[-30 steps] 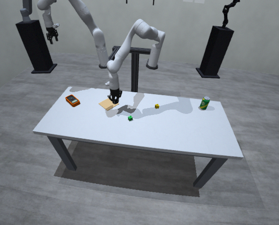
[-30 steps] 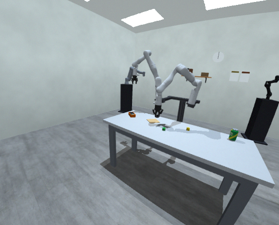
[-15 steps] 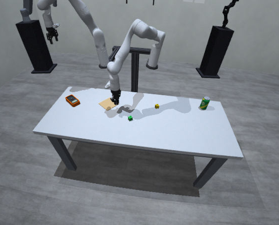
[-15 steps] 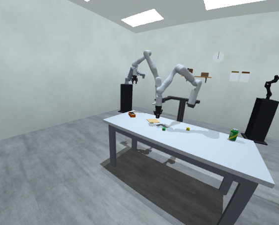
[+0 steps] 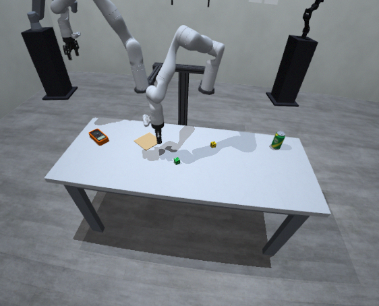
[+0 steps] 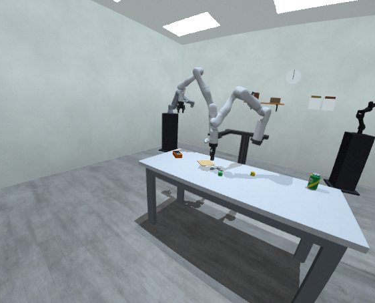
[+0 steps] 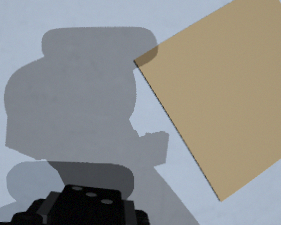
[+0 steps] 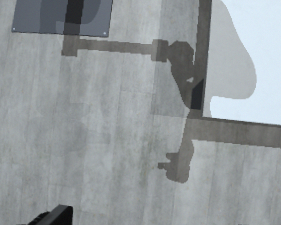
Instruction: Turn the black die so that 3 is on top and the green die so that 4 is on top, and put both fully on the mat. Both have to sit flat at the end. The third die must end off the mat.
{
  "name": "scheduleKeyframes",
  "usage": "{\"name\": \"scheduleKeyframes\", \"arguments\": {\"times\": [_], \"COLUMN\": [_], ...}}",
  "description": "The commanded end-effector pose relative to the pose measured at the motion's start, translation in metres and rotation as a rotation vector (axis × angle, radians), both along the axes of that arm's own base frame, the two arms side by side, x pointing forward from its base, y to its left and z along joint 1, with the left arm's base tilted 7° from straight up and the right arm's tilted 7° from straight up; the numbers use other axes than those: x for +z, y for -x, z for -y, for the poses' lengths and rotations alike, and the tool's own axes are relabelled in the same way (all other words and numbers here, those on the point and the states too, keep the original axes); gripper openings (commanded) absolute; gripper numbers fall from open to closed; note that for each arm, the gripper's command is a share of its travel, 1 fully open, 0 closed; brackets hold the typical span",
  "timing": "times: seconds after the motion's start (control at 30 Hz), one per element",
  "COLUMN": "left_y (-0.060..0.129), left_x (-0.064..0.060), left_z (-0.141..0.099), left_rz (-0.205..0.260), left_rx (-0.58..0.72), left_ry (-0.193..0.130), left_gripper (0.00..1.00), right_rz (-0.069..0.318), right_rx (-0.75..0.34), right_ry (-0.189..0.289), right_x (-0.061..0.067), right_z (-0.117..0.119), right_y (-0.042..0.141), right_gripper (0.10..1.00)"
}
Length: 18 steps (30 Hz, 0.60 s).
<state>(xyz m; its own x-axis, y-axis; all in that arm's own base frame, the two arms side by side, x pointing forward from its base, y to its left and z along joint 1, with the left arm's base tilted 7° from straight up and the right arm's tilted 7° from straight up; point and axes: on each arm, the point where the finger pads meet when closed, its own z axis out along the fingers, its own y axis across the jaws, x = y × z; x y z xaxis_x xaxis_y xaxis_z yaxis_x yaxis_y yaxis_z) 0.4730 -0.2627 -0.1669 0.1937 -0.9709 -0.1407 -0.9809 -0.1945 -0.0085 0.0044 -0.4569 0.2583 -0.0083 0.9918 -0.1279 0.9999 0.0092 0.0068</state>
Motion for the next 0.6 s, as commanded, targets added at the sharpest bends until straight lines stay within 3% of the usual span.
{"name": "scheduleKeyframes", "arguments": {"times": [0.0, 0.37, 0.57], "left_y": [-0.002, -0.013, -0.016], "left_x": [0.001, 0.000, 0.001], "left_z": [0.000, -0.003, -0.003], "left_rz": [0.020, 0.096, 0.117], "left_rx": [0.083, 0.533, 0.652], "left_ry": [-0.003, 0.000, 0.003], "left_gripper": [0.336, 0.336, 0.336], "right_rz": [0.000, 0.000, 0.000], "right_rx": [0.000, 0.000, 0.000], "right_ry": [0.002, 0.002, 0.002], "right_x": [0.001, 0.001, 0.001], "right_z": [0.000, 0.000, 0.000], "right_y": [0.000, 0.000, 0.000], "right_gripper": [1.000, 1.000, 1.000]}}
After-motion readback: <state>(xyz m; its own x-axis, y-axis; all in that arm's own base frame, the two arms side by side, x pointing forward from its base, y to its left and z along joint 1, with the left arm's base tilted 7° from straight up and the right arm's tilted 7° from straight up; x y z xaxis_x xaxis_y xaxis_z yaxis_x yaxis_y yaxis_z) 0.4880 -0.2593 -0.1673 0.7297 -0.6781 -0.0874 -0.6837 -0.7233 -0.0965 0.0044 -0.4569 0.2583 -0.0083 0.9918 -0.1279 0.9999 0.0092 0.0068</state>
